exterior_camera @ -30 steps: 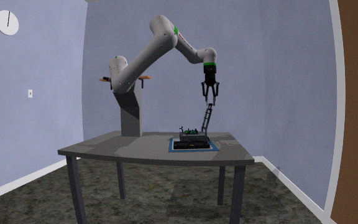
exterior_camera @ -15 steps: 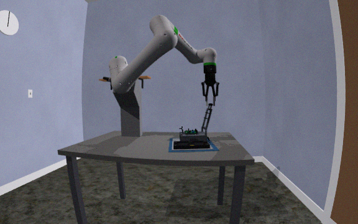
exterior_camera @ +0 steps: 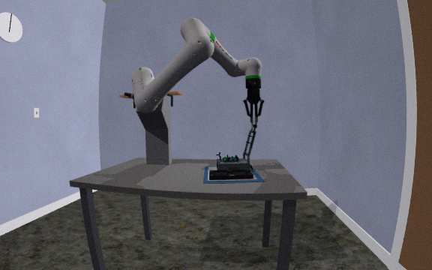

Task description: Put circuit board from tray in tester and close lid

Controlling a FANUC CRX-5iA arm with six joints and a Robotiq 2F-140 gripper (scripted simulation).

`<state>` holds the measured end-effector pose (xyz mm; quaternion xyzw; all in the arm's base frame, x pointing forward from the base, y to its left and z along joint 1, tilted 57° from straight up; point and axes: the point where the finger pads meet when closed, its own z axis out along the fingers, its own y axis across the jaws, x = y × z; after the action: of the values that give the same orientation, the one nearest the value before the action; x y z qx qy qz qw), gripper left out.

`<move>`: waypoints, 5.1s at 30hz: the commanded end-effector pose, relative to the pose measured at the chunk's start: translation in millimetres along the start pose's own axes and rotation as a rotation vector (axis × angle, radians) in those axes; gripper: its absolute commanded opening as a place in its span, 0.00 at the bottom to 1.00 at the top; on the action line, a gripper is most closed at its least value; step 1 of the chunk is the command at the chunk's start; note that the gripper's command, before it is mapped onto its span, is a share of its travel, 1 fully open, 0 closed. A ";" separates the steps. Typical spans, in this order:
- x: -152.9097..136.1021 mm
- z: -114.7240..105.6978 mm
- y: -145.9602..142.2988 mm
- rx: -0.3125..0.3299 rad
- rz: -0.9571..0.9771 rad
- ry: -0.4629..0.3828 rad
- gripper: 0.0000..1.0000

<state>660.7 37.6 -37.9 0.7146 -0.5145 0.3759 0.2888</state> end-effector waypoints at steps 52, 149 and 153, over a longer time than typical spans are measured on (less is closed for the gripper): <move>-0.1 -0.4 0.9 0.000 0.000 0.000 0.00; -0.1 -3.6 78.8 0.000 0.000 0.000 0.00; -0.1 -2.2 85.8 0.000 0.000 0.000 0.00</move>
<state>583.4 15.7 -34.1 0.7147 -0.5144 0.3760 0.2886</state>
